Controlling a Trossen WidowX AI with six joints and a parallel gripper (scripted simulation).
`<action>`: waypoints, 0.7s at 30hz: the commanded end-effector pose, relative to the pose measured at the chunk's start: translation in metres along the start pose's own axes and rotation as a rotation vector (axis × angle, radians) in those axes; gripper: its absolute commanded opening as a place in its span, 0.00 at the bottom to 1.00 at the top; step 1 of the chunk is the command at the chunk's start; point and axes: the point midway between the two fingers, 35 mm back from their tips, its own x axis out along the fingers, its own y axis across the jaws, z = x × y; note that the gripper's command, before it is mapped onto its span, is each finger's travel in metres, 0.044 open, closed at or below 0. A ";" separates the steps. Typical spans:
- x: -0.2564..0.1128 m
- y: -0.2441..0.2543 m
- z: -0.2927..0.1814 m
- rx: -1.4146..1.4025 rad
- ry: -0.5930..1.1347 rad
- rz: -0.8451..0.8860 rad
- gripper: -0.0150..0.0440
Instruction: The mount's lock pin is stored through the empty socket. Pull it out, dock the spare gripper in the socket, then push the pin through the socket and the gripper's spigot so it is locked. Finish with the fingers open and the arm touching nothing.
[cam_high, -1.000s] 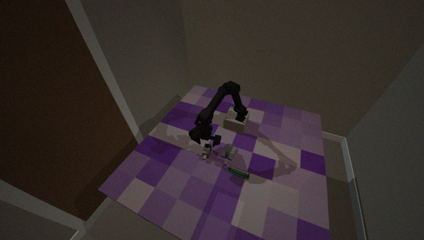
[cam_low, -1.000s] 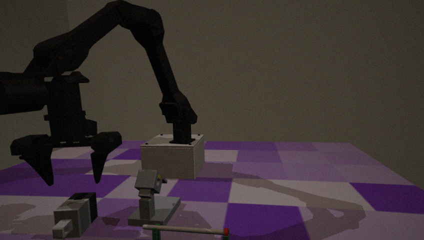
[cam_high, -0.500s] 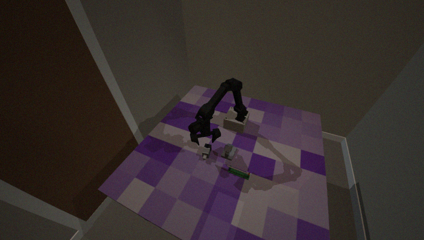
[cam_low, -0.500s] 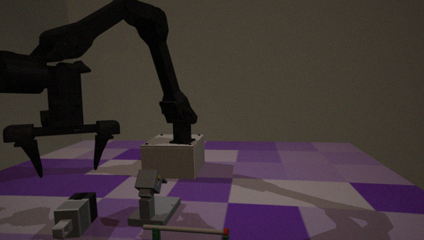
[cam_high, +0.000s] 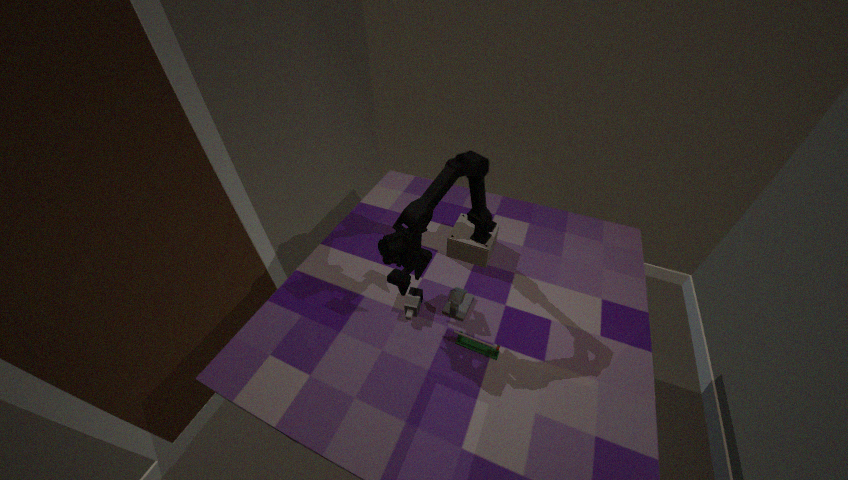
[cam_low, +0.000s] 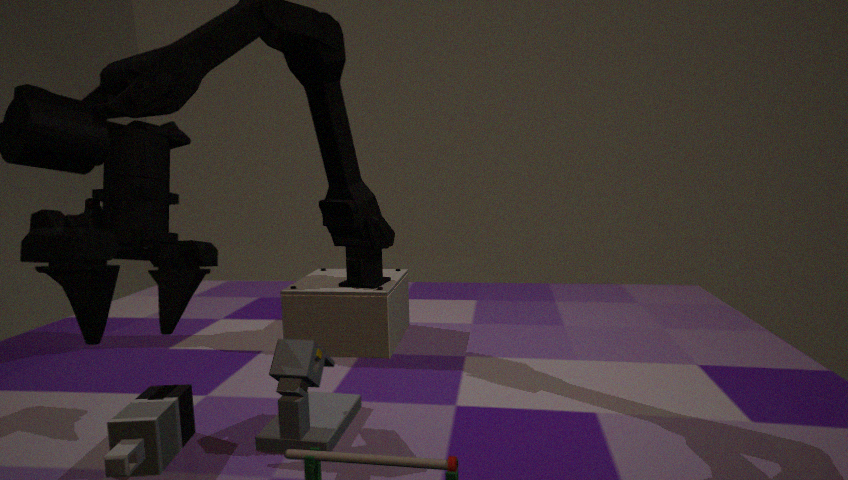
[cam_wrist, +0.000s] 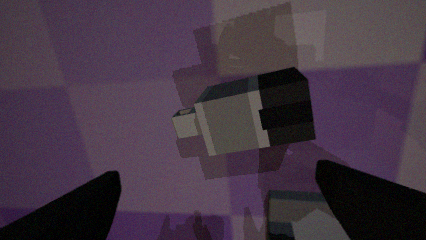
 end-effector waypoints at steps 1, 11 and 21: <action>-0.005 -0.003 -0.003 -0.826 -0.015 0.148 1.00; -0.011 -0.003 -0.003 -1.381 -0.106 0.232 1.00; -0.015 -0.004 -0.004 -1.782 -0.202 0.265 1.00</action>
